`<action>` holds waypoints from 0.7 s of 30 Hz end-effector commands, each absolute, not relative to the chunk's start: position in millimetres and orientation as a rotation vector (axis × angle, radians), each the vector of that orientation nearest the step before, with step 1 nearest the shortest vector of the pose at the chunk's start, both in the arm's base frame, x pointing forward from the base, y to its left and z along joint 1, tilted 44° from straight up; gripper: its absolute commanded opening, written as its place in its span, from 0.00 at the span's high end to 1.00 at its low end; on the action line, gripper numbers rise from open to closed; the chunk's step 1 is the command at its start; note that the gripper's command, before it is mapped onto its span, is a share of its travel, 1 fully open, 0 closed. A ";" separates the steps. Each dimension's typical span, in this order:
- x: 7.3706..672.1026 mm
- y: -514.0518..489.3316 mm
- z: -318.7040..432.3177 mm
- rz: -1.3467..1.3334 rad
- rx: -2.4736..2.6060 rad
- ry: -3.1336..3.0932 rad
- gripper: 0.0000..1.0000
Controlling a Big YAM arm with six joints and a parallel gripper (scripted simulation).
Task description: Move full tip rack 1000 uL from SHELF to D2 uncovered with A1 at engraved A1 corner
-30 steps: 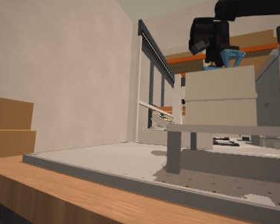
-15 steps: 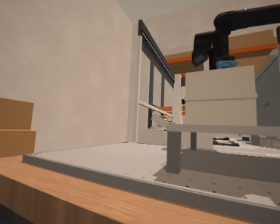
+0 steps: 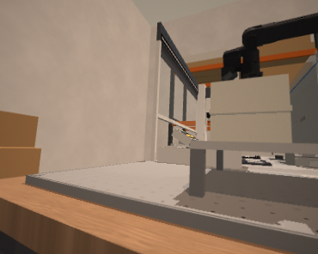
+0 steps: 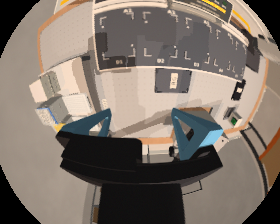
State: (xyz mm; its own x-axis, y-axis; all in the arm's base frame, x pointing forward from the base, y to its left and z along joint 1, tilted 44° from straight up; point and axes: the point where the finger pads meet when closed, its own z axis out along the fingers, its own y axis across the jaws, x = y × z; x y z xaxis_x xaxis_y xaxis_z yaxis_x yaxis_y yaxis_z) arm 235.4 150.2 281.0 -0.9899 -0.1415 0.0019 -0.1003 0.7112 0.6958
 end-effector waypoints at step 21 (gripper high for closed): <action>237.8 78.6 217.9 -1.162 0.207 -2.863 0.00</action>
State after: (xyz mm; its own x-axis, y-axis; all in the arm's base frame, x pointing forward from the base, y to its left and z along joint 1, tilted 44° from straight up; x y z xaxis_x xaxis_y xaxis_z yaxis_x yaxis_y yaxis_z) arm 236.3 85.1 217.2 -0.9925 -0.1179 0.0308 -0.0632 0.7140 0.6973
